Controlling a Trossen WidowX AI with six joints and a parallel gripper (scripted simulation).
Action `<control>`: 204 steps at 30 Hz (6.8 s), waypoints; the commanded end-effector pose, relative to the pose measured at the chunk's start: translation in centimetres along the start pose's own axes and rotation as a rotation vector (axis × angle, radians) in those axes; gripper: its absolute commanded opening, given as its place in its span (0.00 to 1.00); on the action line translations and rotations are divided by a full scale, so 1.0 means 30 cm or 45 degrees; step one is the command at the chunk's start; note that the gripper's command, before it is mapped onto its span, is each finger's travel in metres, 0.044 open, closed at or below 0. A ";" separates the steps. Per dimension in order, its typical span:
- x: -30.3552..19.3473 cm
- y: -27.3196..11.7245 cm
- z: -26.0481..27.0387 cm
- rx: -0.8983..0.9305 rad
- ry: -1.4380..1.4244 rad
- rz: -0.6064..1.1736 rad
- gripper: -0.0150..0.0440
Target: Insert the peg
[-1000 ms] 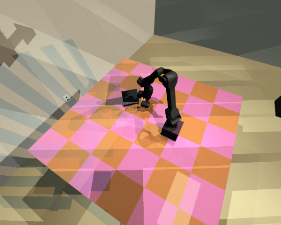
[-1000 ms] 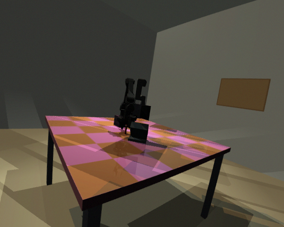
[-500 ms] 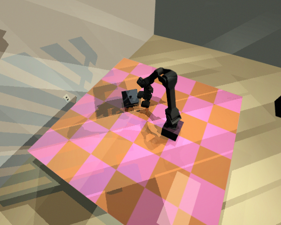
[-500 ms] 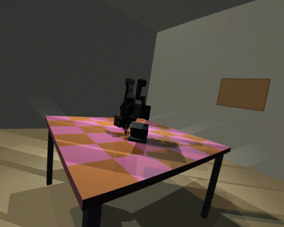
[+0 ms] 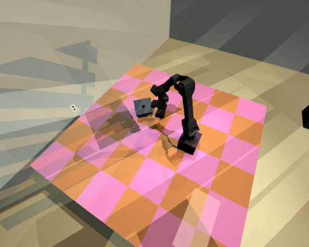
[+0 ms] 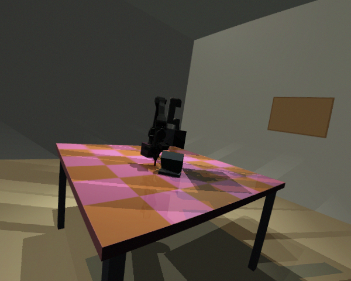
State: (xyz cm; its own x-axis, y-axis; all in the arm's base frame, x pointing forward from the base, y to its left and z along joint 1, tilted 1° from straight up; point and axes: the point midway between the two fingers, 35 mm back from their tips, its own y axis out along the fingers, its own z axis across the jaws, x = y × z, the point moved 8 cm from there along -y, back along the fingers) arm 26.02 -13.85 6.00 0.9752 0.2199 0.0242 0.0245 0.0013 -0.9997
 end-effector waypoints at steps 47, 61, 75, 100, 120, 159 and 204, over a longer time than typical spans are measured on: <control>0.050 -0.262 0.072 -0.179 0.206 -0.013 0.25; 0.076 -0.264 0.112 -0.265 0.308 -0.040 0.25; 0.101 -0.268 0.154 -0.347 0.413 -0.086 0.25; 0.138 -0.277 0.231 -0.474 0.604 -0.208 0.25; 0.162 -0.286 0.295 -0.550 0.761 -0.341 0.25; 0.192 -0.310 0.427 -0.609 1.072 -0.667 0.25; 0.255 -0.234 0.419 -0.565 1.292 -0.932 0.25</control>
State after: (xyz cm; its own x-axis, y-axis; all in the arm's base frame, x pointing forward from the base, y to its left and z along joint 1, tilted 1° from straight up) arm 30.44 0.33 13.53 0.4433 -0.5164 0.7326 0.4901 -0.5447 -0.6805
